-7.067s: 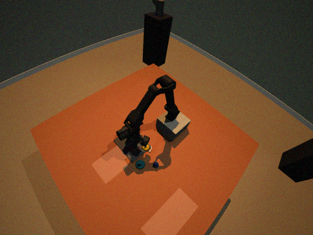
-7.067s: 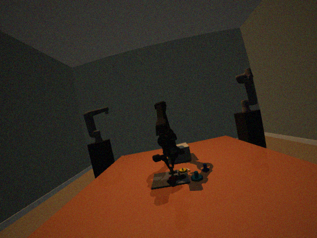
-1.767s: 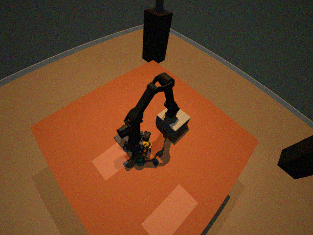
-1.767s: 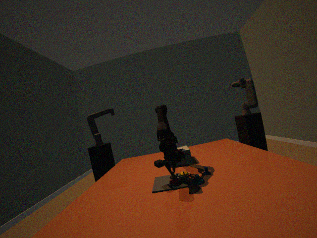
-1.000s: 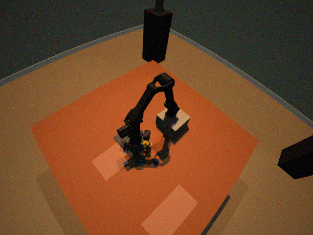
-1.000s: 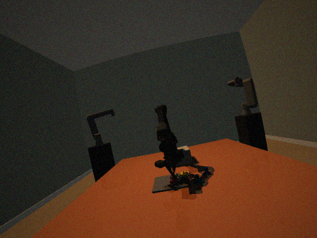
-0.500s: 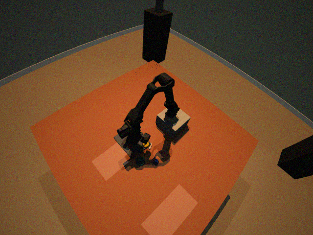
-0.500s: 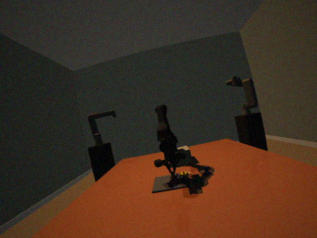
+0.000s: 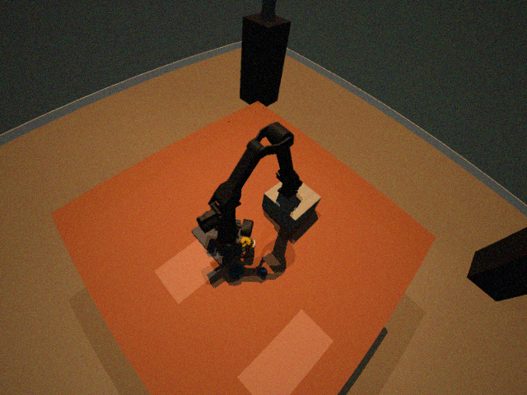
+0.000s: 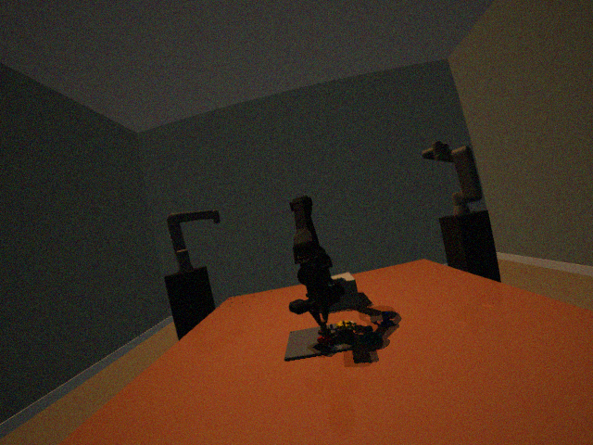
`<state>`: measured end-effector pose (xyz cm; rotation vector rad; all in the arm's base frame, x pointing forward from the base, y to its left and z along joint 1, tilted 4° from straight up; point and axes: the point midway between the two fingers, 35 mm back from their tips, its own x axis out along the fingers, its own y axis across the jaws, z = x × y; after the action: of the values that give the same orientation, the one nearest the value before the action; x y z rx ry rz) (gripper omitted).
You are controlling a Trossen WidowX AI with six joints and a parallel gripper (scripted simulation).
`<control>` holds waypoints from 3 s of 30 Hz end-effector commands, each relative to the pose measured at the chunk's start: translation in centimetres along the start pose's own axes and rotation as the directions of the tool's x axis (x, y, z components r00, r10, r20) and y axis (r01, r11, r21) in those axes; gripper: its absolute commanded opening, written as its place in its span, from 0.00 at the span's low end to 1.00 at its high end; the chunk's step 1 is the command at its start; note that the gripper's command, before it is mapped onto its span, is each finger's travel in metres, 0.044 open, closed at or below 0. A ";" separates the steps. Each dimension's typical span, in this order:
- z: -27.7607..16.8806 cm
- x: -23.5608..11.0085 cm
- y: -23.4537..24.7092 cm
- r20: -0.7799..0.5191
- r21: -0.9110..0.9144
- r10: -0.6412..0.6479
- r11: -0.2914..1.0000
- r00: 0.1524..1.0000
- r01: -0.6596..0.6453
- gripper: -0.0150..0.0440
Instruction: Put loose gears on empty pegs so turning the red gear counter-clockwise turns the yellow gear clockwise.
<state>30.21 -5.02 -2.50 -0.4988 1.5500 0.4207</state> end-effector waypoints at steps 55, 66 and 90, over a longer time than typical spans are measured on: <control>-0.2 0.4 0.1 -0.005 -0.202 0.001 0.979 1.000 -0.002 0.25; 0.0 0.5 0.0 -0.005 -0.075 0.001 0.997 1.000 -0.002 0.25; 0.0 0.6 0.0 -0.005 0.181 0.001 0.983 1.000 0.000 0.25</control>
<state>30.19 -5.06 -2.93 -0.3178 1.5754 0.2387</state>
